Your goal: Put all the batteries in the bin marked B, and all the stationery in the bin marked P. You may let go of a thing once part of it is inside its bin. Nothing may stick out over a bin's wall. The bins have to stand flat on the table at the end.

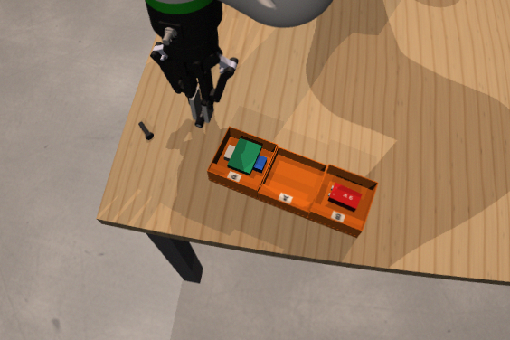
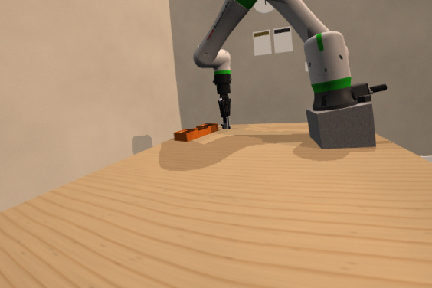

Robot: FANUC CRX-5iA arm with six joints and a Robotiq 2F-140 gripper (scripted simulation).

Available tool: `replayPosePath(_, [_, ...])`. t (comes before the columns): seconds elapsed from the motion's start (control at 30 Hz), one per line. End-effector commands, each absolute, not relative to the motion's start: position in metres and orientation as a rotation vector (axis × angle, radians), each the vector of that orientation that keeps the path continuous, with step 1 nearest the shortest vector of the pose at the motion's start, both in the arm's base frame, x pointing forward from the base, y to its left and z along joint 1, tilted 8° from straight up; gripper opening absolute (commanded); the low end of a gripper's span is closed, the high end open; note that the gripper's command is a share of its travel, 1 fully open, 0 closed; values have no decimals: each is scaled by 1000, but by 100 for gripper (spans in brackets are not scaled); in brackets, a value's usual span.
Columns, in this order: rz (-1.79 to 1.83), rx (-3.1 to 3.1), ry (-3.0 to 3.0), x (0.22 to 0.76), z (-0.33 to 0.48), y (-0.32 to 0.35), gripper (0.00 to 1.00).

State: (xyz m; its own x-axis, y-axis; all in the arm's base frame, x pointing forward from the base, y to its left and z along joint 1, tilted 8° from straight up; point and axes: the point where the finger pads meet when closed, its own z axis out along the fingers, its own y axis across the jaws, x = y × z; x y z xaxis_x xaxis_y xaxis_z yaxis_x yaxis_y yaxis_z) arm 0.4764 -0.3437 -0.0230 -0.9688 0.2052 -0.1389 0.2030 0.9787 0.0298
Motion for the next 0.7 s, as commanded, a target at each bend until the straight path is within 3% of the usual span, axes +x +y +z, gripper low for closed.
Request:
replayPosePath(0.0, [23, 309, 2984, 476, -23, -344, 15])
replayPosePath(0.67, [23, 309, 2984, 468, 33, -344, 15])
